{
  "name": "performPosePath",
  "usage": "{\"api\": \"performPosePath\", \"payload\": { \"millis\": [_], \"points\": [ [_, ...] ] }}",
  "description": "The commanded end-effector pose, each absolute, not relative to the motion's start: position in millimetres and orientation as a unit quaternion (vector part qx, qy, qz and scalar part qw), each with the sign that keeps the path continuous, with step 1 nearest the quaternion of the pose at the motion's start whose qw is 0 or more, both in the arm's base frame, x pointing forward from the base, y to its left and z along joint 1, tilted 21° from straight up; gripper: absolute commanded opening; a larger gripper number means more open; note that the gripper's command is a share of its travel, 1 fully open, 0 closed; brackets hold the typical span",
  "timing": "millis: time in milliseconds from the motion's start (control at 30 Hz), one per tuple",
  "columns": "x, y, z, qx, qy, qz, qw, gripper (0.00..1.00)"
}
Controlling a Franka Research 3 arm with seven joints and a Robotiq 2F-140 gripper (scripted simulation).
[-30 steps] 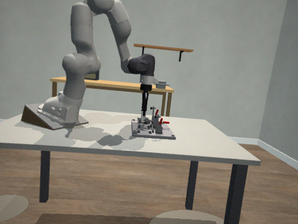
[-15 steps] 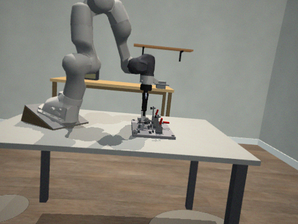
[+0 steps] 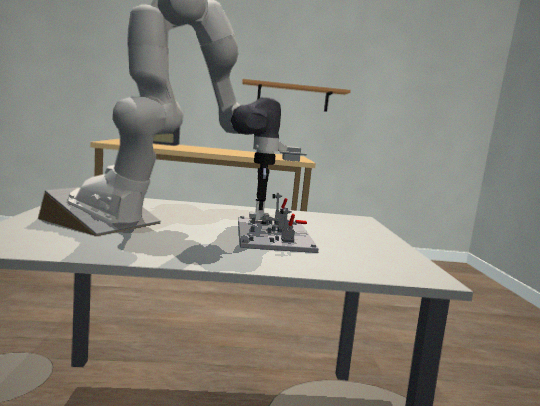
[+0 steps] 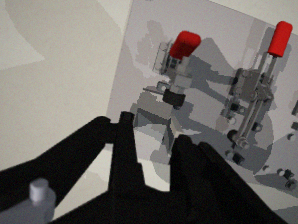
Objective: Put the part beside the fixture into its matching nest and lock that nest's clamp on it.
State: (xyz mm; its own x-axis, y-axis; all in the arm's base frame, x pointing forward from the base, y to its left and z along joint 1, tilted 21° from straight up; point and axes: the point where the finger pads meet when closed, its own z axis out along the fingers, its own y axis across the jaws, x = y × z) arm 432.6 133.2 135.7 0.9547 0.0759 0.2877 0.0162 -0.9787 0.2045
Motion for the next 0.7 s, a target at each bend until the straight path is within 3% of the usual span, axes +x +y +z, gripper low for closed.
{"api": "performPosePath", "payload": {
  "millis": [0, 667],
  "points": [
    [433.1, 133.5, 135.8, 0.983, 0.021, 0.150, 0.099, 0.00],
    [433.9, 132.4, 133.6, 0.983, 0.020, 0.150, 0.099, 0.00]
  ]
}}
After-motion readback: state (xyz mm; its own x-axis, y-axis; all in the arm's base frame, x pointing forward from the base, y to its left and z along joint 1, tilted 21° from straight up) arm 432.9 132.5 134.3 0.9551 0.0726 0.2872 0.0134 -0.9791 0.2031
